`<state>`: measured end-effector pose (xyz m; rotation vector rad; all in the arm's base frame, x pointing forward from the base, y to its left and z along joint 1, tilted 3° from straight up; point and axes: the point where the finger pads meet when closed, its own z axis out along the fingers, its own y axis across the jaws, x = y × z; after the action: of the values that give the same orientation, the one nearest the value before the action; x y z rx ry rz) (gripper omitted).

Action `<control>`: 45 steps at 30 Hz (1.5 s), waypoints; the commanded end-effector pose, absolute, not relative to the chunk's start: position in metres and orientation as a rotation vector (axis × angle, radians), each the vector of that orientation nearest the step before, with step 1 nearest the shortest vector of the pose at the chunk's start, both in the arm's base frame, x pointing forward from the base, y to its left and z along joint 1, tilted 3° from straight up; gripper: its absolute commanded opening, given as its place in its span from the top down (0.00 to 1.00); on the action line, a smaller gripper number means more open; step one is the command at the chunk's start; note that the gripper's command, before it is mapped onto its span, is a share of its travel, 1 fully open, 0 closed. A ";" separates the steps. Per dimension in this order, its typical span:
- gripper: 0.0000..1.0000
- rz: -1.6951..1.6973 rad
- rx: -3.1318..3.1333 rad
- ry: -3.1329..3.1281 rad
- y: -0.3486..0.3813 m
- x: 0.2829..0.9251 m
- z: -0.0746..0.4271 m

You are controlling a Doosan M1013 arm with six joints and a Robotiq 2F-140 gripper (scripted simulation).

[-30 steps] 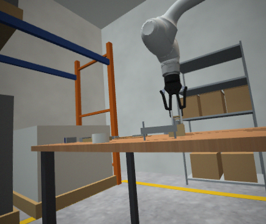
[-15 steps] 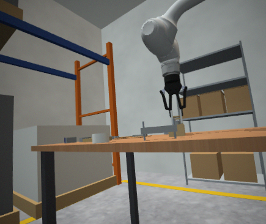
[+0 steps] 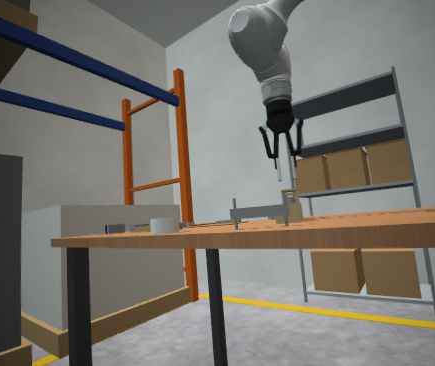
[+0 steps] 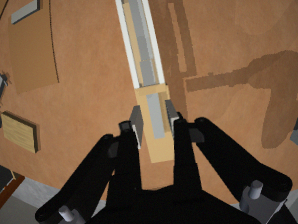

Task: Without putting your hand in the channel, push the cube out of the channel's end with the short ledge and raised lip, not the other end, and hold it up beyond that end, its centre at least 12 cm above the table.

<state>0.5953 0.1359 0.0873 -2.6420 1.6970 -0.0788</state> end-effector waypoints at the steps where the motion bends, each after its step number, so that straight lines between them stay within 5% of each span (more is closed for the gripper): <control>1: 0.77 -0.078 -2.642 1.697 0.136 0.595 0.088; 29: 0.77 -0.078 -2.642 1.697 0.136 0.595 0.088; 30: 1.00 -0.078 -2.642 1.697 0.137 0.595 0.088; 45: 1.00 -0.078 -2.642 1.697 0.219 0.557 0.068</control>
<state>0.5576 0.2171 0.0793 -2.6417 1.6968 -0.0770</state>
